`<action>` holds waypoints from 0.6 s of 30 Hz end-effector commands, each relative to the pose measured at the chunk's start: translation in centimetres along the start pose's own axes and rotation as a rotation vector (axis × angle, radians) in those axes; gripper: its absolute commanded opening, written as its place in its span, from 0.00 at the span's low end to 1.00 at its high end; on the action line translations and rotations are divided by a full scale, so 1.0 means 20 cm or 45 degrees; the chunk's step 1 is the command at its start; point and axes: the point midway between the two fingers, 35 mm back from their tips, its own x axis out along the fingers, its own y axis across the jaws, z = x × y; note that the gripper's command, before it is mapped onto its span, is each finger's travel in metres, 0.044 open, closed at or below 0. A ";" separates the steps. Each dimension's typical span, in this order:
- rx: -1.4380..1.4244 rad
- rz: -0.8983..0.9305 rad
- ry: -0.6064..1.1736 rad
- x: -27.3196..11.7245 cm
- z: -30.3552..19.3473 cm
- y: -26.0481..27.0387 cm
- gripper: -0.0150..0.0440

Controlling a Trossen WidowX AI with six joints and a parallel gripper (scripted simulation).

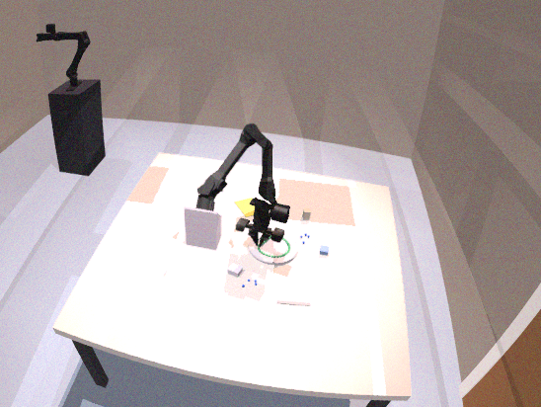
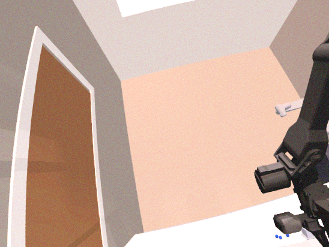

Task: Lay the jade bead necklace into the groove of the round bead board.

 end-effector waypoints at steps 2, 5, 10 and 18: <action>0.013 0.011 -0.002 0.03 0.00 0.02 0.25; 0.013 0.011 -0.002 0.03 0.00 0.02 0.25; -0.001 0.003 0.002 0.02 0.00 0.00 0.48; 0.001 0.004 0.001 0.02 0.00 0.00 0.83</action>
